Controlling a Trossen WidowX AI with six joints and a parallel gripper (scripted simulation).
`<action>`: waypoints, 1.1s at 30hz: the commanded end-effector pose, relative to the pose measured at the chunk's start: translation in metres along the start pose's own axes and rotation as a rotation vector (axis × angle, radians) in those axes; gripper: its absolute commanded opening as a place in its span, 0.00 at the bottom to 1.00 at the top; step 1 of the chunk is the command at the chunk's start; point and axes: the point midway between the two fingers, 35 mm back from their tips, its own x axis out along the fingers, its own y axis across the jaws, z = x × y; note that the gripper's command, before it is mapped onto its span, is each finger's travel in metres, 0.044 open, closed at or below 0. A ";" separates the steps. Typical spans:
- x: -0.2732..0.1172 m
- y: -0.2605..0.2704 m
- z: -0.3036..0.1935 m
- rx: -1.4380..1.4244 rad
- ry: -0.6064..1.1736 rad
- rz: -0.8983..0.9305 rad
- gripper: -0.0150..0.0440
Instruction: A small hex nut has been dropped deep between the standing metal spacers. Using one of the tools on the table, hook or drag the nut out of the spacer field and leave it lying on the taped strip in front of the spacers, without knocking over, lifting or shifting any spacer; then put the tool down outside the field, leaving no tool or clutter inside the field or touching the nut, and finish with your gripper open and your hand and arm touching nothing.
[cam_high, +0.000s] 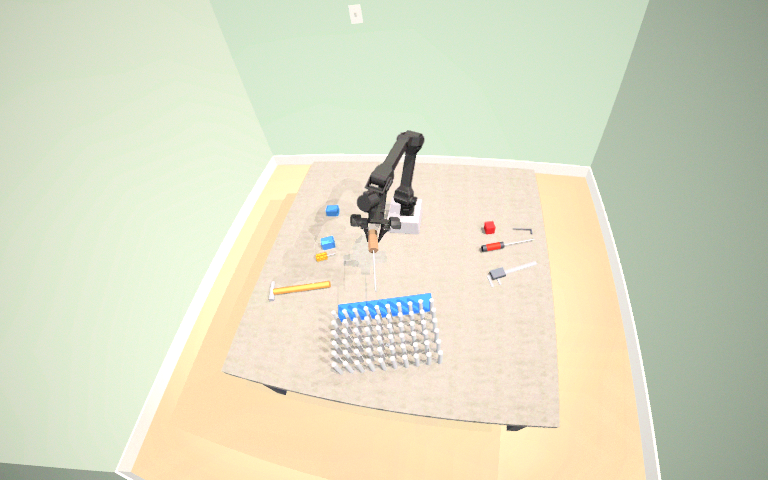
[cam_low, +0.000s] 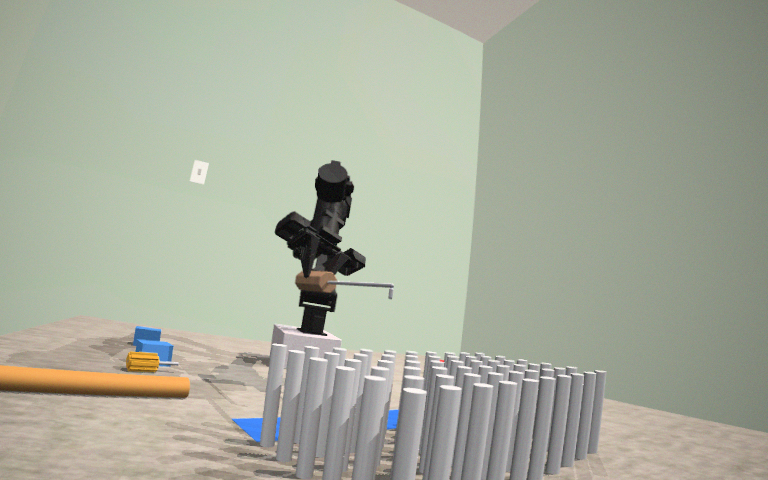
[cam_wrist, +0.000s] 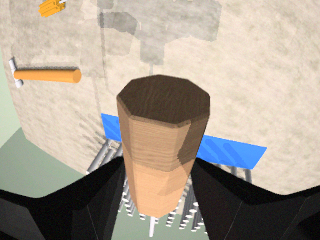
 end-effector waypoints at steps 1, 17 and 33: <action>0.001 -0.007 0.000 -0.011 0.001 -0.009 0.25; 0.084 -0.022 0.020 -0.010 0.004 -0.007 0.25; 0.140 -0.052 0.063 -0.009 0.005 -0.006 0.25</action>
